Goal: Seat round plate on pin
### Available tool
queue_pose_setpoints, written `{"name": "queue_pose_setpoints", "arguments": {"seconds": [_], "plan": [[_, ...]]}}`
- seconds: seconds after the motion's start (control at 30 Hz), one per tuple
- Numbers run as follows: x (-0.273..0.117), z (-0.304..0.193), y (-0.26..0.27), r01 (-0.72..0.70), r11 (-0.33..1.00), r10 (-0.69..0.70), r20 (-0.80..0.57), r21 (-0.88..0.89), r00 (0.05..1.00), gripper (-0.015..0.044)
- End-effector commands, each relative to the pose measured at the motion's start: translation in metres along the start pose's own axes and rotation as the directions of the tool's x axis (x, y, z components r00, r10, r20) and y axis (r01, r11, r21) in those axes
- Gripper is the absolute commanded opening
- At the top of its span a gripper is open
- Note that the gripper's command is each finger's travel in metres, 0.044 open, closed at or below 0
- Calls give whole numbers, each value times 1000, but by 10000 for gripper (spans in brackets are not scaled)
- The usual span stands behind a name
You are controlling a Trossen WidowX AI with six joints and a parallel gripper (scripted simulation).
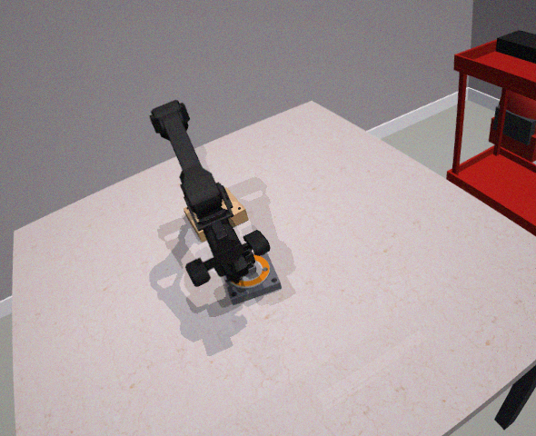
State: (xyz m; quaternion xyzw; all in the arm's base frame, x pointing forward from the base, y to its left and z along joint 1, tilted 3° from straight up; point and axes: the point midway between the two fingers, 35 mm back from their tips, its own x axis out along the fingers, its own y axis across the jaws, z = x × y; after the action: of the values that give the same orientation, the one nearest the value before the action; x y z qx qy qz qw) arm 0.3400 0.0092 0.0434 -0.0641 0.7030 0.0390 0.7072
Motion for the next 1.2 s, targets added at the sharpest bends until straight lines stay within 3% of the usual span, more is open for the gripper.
{"name": "queue_pose_setpoints", "arguments": {"seconds": [0.0, 1.17], "plan": [[4, -7, -2, 3, 1000, -4, -18, -3, 1000, 0], [2, -21, -8, 4, 1000, -4, -20, -3, 1000, 0]]}}
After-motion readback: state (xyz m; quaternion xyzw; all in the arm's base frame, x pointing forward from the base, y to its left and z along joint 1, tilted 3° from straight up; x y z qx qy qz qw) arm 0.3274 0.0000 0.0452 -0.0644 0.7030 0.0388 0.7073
